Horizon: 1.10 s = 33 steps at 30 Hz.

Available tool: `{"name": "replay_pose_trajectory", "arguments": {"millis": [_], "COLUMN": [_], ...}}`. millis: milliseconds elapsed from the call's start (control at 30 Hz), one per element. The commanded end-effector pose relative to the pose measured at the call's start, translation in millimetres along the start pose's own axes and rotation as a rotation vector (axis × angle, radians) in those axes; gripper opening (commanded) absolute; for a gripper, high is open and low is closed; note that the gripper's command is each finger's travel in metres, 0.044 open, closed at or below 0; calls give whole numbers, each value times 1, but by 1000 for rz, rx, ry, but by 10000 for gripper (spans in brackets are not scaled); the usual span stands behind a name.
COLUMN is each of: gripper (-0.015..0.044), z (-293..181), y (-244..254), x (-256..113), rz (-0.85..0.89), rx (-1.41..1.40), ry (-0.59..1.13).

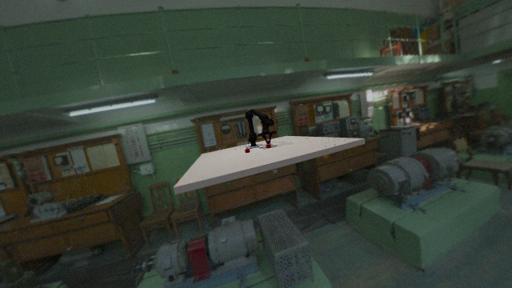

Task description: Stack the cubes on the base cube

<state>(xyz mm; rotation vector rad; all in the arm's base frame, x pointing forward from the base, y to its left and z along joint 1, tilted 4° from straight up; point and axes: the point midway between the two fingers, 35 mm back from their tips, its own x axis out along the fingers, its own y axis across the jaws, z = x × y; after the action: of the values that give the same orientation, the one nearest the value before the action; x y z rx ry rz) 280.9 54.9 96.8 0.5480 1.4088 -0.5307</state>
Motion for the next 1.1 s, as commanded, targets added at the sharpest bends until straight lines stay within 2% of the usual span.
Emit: {"name": "replay_pose_trajectory", "arguments": {"millis": [0, 633, 767, 1067], "gripper": [105, 105, 205, 205], "z": [0, 0, 0, 0], "y": [-1, -1, -1, 0], "x": [1, 3, 3, -6], "rz": [-4, -4, -4, -1], "rx": [4, -4, -4, 0], "ry": [-3, -3, -3, 1]}}
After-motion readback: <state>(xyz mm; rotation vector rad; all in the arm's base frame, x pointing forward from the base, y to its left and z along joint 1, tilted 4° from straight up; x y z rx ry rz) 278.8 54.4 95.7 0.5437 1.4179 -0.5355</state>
